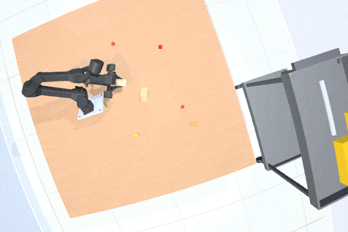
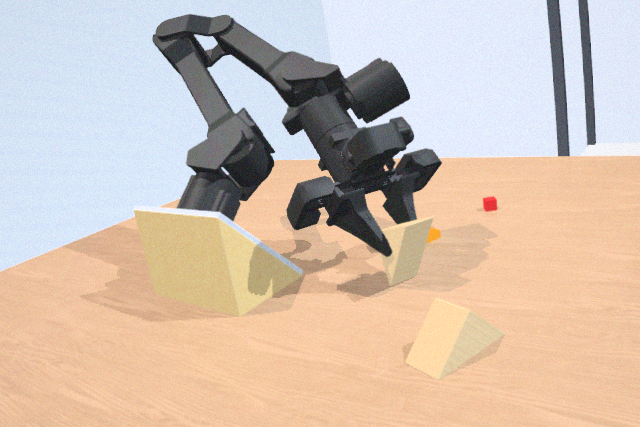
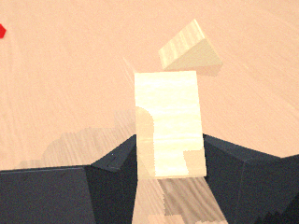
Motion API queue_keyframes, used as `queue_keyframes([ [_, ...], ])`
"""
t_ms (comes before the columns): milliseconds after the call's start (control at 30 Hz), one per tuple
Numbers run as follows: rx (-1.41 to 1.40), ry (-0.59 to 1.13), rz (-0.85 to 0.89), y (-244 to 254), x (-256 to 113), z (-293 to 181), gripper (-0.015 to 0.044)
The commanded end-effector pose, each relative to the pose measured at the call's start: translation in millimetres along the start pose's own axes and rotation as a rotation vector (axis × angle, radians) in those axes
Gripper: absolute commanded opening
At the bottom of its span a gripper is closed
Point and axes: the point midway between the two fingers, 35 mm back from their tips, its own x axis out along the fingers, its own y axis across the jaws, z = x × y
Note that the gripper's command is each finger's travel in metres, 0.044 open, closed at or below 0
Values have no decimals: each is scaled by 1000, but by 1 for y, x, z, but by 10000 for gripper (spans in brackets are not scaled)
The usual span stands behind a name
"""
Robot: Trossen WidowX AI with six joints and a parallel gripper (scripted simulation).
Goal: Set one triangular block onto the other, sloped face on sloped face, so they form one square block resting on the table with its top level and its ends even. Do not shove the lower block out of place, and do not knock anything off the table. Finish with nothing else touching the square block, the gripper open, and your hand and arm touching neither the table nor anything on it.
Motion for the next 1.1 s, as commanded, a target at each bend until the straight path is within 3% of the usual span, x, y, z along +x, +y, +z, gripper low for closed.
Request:
queue_keyframes([
  [0, 8, -102, 14, 1, -4, -4, 0],
  [367, 16, -328, 16, 1, -9, -19, 0],
  [400, 10, -271, 7, 1, -7, -18, 26],
  [900, 10, -271, 7, 1, -7, -18, 420],
  [1067, 10, -271, 7, 1, -7, -18, 440],
])
